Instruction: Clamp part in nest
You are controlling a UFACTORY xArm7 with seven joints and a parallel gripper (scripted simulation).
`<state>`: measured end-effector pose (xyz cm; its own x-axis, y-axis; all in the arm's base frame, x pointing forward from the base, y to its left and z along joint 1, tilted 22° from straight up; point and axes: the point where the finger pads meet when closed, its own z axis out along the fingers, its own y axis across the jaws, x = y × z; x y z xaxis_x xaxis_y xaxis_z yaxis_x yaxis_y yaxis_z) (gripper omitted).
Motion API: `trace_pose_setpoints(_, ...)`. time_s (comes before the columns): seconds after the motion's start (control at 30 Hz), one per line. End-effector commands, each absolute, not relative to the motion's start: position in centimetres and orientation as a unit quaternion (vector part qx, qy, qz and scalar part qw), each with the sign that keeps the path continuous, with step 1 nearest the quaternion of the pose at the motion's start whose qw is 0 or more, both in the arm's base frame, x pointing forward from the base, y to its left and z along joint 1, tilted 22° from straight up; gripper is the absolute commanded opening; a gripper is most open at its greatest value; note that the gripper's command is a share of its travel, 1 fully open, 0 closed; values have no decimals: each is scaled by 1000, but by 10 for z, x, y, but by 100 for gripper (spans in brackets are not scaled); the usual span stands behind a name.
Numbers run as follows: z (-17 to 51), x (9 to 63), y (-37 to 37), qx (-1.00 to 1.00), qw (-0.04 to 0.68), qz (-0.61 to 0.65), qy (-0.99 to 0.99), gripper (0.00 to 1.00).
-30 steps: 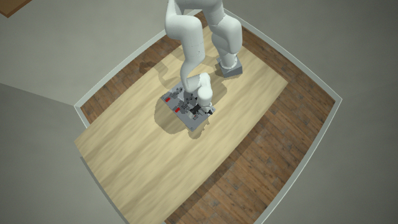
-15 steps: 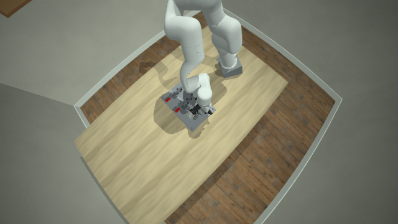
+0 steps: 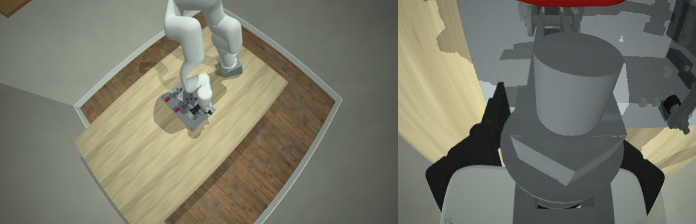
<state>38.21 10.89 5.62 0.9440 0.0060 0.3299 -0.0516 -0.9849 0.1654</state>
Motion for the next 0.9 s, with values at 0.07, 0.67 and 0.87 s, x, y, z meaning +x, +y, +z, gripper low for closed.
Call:
trace_pose_setpoints(0.07,58,384,109,982,86,168,-11,0)
trace_pose_setpoints(0.67,58,385,108,982,86,168,-11,0)
trace_pose_setpoints(0.87,58,385,108,982,86,168,-11,0)
